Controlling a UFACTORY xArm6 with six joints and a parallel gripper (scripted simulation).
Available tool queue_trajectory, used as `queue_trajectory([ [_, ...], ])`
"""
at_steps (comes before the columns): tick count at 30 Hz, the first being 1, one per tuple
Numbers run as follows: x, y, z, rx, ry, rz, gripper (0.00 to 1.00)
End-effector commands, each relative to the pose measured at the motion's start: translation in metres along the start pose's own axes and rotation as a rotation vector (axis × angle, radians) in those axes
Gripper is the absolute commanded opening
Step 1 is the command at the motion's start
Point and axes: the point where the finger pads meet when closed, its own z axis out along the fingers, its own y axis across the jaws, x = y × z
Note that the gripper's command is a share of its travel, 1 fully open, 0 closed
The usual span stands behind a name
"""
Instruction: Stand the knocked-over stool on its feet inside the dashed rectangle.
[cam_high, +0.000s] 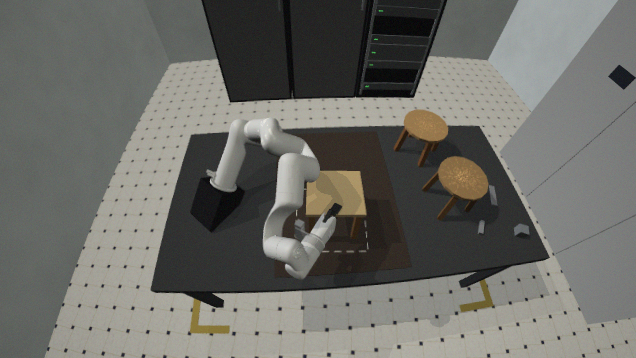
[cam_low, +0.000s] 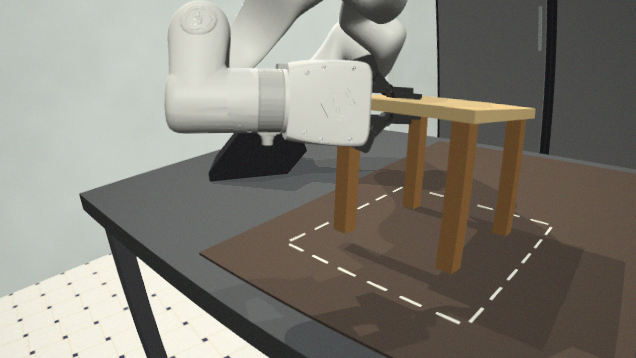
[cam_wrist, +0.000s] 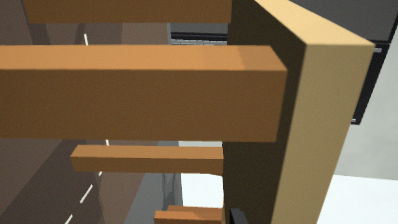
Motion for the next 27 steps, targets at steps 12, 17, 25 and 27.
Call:
queue_trajectory([
  [12,-0.005,-0.006,-0.007,-0.034,0.001,0.017,0.21],
  [17,-0.005,-0.008,-0.008,-0.043,0.001,0.022,0.21],
  [25,-0.008,-0.014,-0.013,-0.067,0.001,0.036,0.21],
  [27,-0.009,-0.015,-0.014,-0.072,0.001,0.039,0.21],
])
